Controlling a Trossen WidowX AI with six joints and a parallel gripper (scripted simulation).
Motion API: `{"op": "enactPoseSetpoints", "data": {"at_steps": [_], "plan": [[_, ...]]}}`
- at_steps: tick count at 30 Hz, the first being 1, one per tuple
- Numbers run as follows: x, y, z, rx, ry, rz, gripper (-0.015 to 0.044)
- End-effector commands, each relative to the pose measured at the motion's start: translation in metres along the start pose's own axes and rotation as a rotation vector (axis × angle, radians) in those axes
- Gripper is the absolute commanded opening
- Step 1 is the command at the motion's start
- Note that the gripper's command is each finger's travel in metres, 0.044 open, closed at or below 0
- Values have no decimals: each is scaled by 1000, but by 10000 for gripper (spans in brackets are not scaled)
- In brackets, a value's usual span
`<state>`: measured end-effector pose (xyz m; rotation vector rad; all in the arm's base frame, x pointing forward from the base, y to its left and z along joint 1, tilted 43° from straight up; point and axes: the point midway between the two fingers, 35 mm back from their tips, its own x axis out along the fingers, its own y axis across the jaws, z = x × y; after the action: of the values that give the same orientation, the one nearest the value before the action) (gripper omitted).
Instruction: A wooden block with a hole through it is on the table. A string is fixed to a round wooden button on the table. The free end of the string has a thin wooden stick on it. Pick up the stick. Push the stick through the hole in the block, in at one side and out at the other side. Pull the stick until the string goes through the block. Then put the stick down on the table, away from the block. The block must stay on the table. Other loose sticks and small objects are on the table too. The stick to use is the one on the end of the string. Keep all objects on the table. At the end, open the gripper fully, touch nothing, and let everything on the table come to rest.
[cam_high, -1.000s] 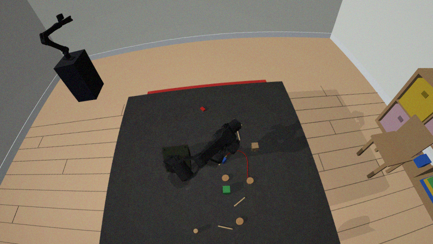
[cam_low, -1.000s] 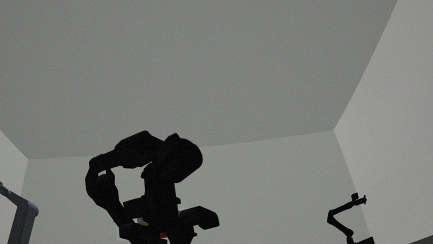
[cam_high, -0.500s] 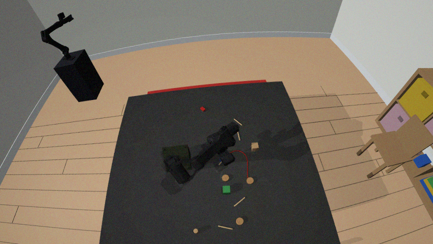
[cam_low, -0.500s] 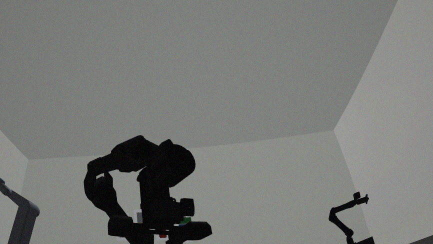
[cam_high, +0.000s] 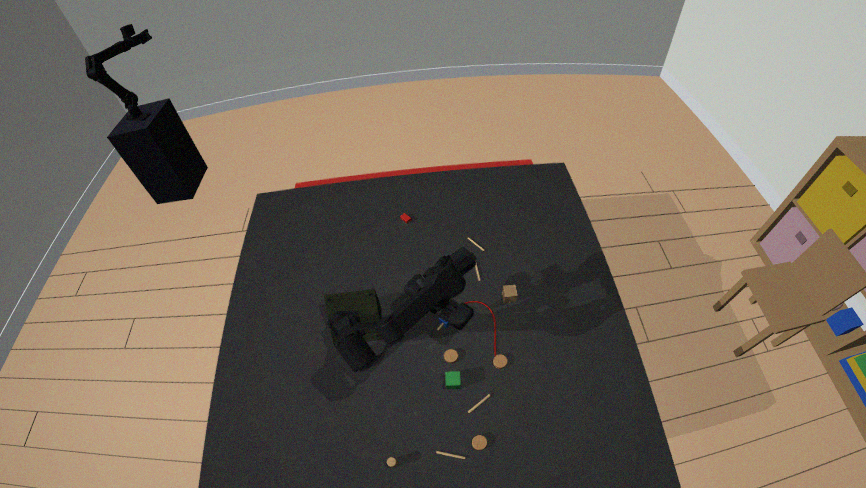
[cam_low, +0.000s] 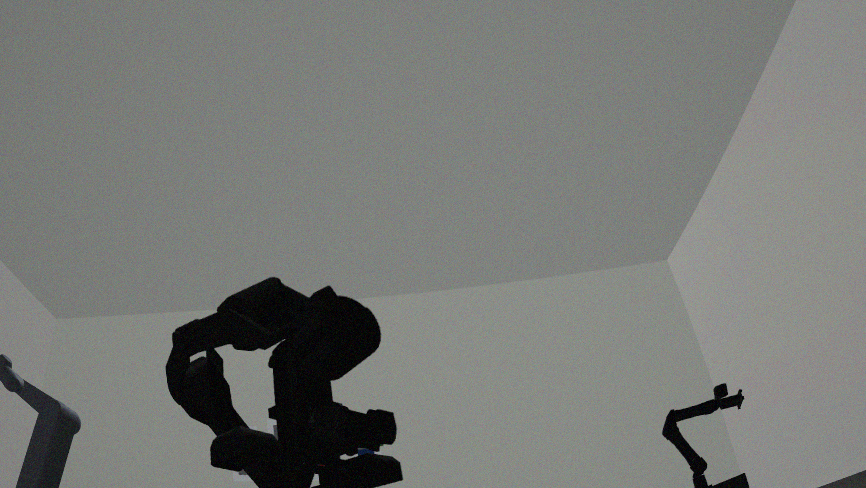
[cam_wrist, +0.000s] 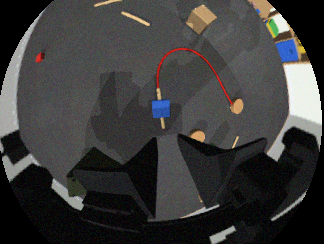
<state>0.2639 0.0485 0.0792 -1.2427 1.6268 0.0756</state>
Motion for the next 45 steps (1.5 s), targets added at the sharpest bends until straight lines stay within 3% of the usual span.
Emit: {"op": "enactPoseSetpoints", "data": {"at_steps": [1,45], "plan": [[5,-1,-1,-5,2,-4,122],[77,-1,-2,-4,5,-7,122]]}}
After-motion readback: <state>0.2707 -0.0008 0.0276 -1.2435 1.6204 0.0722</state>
